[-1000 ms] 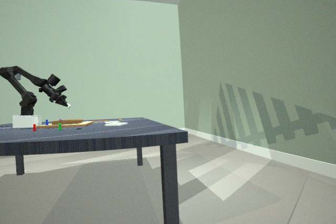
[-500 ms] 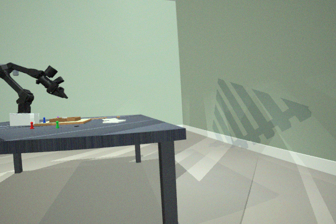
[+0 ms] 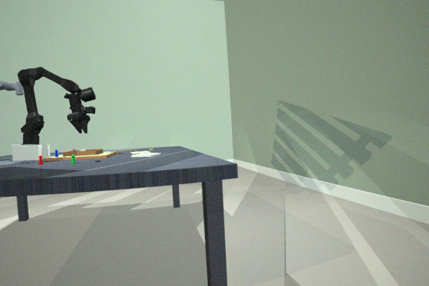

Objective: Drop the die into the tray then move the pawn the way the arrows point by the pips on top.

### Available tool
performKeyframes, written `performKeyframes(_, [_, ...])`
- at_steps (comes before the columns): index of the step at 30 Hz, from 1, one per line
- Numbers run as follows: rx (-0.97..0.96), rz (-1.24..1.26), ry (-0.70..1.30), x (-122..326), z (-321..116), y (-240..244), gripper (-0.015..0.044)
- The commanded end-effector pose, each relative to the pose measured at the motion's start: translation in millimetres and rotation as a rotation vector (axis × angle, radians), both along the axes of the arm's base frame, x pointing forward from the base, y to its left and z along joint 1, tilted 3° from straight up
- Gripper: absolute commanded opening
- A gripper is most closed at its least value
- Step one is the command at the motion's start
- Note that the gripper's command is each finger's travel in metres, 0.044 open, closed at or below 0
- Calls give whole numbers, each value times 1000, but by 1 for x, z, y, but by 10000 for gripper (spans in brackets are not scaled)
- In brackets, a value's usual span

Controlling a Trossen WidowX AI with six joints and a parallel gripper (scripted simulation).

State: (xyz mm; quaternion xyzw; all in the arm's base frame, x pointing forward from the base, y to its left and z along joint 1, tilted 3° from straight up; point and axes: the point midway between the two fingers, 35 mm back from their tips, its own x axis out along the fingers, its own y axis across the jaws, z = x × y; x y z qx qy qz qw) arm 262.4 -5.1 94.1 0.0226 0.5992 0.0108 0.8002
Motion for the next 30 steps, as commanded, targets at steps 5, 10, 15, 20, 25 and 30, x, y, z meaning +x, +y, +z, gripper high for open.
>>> performKeyframes(5, [-1, 9, 136, 4, -10, 1, 440])
performKeyframes(10, [-33, 104, 162, -24, -21, -26, 335])
performKeyframes(15, [-66, 305, 213, -90, -45, -60, 204])
performKeyframes(20, [-68, 363, 224, -103, -53, -64, 200])
performKeyframes(25, [-68, 363, 225, -104, -53, -66, 200])
performKeyframes(30, [-68, 363, 225, -104, -67, -67, 200])
